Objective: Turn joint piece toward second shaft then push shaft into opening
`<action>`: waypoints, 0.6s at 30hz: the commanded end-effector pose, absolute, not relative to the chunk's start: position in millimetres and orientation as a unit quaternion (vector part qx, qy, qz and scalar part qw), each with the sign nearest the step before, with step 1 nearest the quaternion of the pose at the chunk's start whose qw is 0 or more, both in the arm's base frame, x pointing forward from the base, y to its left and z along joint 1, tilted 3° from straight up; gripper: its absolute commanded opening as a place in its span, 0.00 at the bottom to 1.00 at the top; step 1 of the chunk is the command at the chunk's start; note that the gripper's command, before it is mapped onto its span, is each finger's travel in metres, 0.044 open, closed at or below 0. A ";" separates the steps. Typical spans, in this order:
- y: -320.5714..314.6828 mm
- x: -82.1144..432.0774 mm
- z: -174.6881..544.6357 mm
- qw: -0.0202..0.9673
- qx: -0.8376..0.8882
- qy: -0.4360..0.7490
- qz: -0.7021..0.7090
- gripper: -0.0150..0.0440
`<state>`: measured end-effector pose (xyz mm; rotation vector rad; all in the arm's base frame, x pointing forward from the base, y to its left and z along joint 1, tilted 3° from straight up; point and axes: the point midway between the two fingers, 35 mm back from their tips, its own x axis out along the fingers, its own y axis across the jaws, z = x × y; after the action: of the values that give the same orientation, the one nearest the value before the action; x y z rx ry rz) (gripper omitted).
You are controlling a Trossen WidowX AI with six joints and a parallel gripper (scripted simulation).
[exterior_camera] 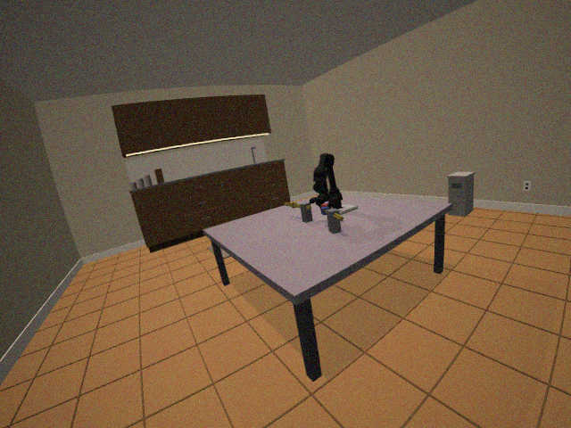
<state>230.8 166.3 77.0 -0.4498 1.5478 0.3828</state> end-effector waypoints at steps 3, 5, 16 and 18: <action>165.9 230.2 74.9 0.674 -0.202 0.690 0.171 0.56; 165.9 230.2 74.9 0.674 -0.202 0.690 0.171 0.56; 165.9 230.2 74.9 0.674 -0.202 0.690 0.171 0.56; 166.3 230.8 77.0 0.676 -0.200 0.688 0.170 0.50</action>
<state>230.8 166.3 77.0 -0.4497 1.5478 0.3828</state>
